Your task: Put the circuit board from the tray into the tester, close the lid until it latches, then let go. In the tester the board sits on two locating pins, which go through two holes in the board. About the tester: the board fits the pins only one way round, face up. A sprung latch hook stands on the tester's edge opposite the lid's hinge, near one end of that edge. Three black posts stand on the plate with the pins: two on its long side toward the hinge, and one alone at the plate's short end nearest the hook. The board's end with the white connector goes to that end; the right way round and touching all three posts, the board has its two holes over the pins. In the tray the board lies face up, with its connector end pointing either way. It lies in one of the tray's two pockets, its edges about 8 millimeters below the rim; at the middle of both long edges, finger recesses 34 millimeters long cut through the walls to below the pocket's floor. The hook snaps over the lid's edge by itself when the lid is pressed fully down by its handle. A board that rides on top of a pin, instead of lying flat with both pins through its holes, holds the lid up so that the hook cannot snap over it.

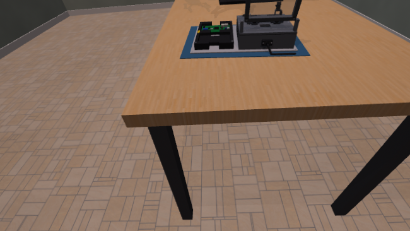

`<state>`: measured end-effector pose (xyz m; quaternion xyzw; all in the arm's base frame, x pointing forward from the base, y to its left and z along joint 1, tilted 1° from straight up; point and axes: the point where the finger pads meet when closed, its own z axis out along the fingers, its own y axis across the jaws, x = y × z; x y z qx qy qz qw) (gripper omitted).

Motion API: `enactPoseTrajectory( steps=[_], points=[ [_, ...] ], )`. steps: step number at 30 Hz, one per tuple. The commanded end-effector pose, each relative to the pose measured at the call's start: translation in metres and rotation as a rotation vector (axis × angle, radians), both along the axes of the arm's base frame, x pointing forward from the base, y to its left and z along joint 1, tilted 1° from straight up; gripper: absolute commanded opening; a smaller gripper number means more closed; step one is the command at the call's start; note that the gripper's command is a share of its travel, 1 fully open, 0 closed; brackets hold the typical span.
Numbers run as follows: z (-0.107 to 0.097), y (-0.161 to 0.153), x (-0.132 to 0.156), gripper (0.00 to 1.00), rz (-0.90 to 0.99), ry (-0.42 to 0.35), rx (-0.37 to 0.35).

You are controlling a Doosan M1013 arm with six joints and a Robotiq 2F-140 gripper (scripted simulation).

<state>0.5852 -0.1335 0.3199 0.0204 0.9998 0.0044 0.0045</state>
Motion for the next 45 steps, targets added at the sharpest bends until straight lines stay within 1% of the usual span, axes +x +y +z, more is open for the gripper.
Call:
enactPoseTrajectory(
  steps=[1,10,14,17,19,24,34,36,41,45],
  points=[
    [0.0,0.0,0.0,0.58,-0.008,0.0,0.0],
    [-0.003,0.0,0.0,0.58,-0.01,0.0,0.0],
    [-0.014,0.001,-0.001,0.58,-0.01,0.0,0.0],
    [-0.029,0.002,-0.002,0.58,-0.01,0.0,0.0],
    [-0.029,0.002,-0.002,0.58,-0.01,0.0,0.0],
    [-0.068,0.004,-0.004,0.58,-0.01,0.0,0.0],
    [-0.165,0.009,-0.01,0.58,-0.01,0.0,0.0],
    [-0.165,0.009,-0.01,0.58,-0.01,0.0,0.0],
    [-0.204,0.011,-0.012,0.58,-0.01,0.0,0.0],
    [-0.226,0.013,-0.013,0.58,-0.01,0.0,0.0]
  ],
)
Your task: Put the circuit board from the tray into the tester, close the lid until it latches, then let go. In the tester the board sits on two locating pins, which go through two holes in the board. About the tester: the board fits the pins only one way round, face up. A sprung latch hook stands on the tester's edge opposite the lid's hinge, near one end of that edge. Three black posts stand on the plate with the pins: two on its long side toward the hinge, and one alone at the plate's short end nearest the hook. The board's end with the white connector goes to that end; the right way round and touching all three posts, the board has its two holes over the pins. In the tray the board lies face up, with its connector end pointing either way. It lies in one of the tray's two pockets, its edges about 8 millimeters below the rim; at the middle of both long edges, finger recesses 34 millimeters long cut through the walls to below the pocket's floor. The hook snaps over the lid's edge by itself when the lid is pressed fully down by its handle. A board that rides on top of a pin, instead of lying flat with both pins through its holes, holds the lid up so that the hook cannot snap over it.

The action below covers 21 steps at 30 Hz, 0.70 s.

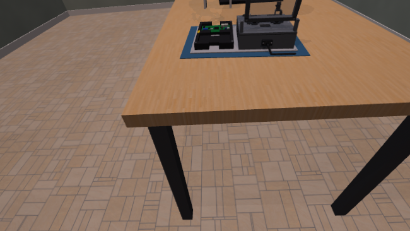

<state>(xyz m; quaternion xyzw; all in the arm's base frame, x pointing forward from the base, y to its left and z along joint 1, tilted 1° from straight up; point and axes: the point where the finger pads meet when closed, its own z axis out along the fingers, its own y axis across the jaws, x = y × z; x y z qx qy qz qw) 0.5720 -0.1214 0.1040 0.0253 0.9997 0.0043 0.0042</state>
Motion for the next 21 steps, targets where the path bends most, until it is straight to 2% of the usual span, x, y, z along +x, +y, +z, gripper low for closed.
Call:
enactPoseTrajectory(
  steps=[1,6,21],
  points=[
    [-0.0134,0.0007,-0.0003,0.58,0.0,-0.001,0.0],
    [-0.0225,0.0012,-0.0008,0.58,0.0,-0.001,0.0],
    [-0.0231,0.0012,-0.0009,0.58,0.0,-0.001,0.0]
  ],
)
